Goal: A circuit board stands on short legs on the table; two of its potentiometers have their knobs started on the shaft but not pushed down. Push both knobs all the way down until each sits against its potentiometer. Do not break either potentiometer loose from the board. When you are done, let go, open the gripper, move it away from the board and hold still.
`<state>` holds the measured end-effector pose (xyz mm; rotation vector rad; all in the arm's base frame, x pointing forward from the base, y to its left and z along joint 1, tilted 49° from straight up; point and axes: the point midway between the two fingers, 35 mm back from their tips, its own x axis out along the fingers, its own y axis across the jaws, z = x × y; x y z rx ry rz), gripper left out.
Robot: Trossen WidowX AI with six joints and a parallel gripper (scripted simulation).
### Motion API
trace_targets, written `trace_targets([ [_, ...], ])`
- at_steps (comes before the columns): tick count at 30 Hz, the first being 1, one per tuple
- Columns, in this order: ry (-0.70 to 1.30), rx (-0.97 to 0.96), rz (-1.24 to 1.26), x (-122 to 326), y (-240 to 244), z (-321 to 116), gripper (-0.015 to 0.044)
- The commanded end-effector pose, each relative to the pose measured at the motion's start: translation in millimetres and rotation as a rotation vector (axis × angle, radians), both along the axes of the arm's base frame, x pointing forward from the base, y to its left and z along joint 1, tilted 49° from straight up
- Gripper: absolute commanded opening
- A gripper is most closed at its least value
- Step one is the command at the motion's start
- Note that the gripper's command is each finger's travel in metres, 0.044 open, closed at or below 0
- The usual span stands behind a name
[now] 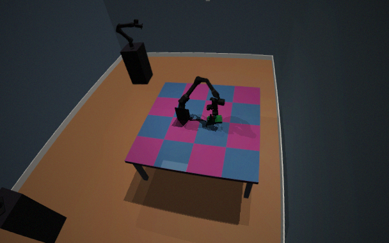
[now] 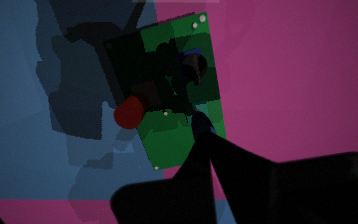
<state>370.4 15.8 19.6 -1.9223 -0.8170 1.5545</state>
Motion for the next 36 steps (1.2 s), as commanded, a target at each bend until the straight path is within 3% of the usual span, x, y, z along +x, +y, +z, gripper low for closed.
trace_targets([
  [1,-0.001,-0.004,0.023,2.3,10.9,-7.0,0.0000],
  [36,-0.001,-0.004,0.023,2.8,13.3,-9.1,0.0000],
])
